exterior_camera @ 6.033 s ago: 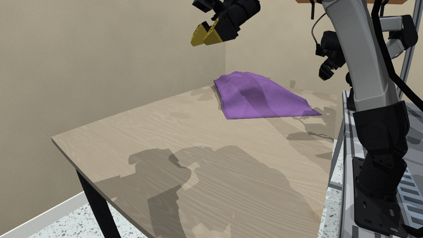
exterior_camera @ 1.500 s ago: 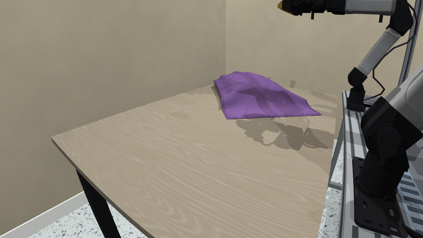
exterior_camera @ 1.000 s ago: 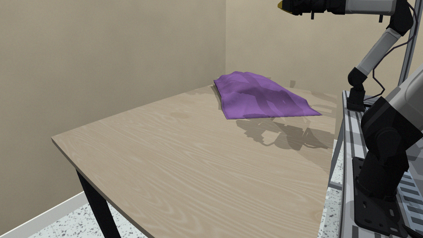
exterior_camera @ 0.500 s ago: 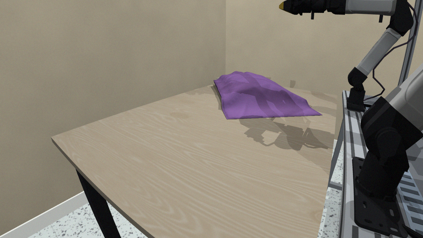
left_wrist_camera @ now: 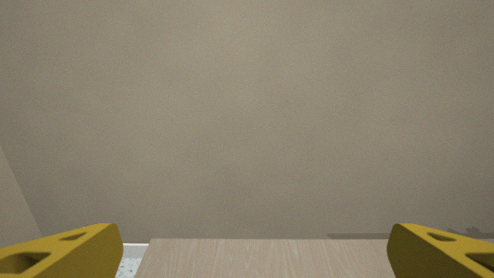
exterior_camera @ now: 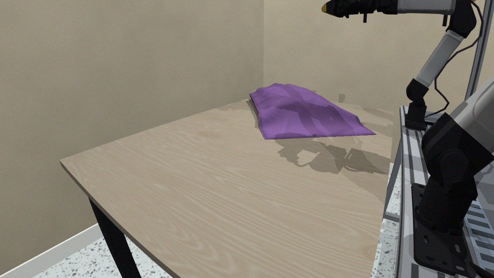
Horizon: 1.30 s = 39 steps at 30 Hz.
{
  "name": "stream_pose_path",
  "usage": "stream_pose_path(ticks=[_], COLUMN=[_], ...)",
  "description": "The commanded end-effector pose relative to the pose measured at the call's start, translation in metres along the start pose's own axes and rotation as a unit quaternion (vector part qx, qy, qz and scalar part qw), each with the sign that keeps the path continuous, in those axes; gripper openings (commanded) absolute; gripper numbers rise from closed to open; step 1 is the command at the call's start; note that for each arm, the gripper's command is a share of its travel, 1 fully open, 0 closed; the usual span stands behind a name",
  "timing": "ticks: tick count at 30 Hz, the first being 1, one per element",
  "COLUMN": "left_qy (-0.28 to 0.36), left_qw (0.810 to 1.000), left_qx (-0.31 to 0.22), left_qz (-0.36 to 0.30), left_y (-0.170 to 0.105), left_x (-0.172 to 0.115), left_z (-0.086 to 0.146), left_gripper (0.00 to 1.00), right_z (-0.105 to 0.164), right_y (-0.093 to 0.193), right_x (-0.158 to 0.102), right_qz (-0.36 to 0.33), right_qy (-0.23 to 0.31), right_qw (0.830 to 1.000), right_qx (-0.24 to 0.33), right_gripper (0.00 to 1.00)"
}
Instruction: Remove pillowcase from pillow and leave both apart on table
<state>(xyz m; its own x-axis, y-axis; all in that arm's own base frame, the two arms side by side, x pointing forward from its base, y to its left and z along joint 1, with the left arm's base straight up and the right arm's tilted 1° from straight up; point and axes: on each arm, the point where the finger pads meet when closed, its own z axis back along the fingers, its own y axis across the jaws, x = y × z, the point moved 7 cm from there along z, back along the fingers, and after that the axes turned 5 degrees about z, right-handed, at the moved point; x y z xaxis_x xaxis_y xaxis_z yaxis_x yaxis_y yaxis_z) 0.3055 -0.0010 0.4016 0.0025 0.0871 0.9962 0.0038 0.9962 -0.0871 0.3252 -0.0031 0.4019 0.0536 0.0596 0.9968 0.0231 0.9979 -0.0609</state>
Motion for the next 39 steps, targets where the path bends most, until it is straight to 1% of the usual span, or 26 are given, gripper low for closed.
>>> stream_pose_path(ticks=[1,6,16,18,19,27,28,29,30,31,33,35,36,37,39], left_qy=[-0.016,-0.016,-0.016,-0.016,-0.016,-0.016,-0.016,-0.016,-0.016,-0.016,-0.016,-0.016,-0.016,-0.016,-0.016], left_qw=[1.000,1.000,1.000,1.000,1.000,1.000,1.000,1.000,1.000,1.000,1.000,1.000,1.000,1.000,1.000], left_qx=[0.000,0.000,0.000,0.000,0.000,0.000,0.000,0.000,0.000,0.000,0.000,0.000,0.000,0.000,0.000], left_qz=[-0.002,-0.002,-0.002,-0.002,-0.002,-0.002,-0.002,-0.002,-0.002,-0.002,-0.002,-0.002,-0.002,-0.002,-0.002], left_y=[0.000,0.000,0.000,0.000,0.000,0.000,0.000,0.000,0.000,0.000,0.000,0.000,0.000,0.000,0.000], left_x=[0.014,0.014,0.014,0.014,0.014,0.014,0.014,0.014,0.014,0.014,0.014,0.014,0.014,0.014,0.014], left_z=[0.007,0.007,0.007,0.007,0.007,0.007,0.007,0.007,0.007,0.007,0.007,0.007,0.007,0.007,0.007], left_gripper=[1.00,1.00,1.00,1.00,1.00,1.00,1.00,1.00,1.00,1.00,1.00,1.00,1.00,1.00,1.00], right_z=[-0.009,-0.041,-0.106,-0.106,-0.113,-0.160,-0.154,-0.162,-0.164,-0.171,-0.180,-0.180,-0.185,-0.188,-0.197], right_y=[-0.008,-0.016,-0.032,-0.032,-0.030,-0.048,-0.045,-0.048,-0.048,-0.050,-0.054,-0.054,-0.048,-0.056,-0.061], right_x=[-0.004,-0.007,-0.032,-0.032,-0.034,-0.063,-0.044,-0.062,-0.063,-0.079,-0.088,-0.088,-0.090,-0.092,-0.100], right_qz=[-0.019,-0.041,-0.078,-0.078,-0.079,-0.105,-0.104,-0.101,-0.103,-0.104,-0.110,-0.110,-0.111,-0.116,-0.122], right_qy=[0.038,0.085,0.181,0.181,0.189,0.250,0.222,0.242,0.245,0.269,0.285,0.285,0.291,0.293,0.303], right_qw=[0.999,0.994,0.975,0.975,0.974,0.950,0.959,0.954,0.953,0.945,0.936,0.936,0.935,0.932,0.925], right_qx=[-0.023,-0.048,-0.101,-0.101,-0.098,-0.153,-0.141,-0.146,-0.148,-0.156,-0.171,-0.171,-0.168,-0.181,-0.195], right_gripper=[0.03,0.03,0.03,0.03,0.03,0.03,0.03,0.03,0.03,0.03,0.03,0.03,0.03,0.03,0.03])
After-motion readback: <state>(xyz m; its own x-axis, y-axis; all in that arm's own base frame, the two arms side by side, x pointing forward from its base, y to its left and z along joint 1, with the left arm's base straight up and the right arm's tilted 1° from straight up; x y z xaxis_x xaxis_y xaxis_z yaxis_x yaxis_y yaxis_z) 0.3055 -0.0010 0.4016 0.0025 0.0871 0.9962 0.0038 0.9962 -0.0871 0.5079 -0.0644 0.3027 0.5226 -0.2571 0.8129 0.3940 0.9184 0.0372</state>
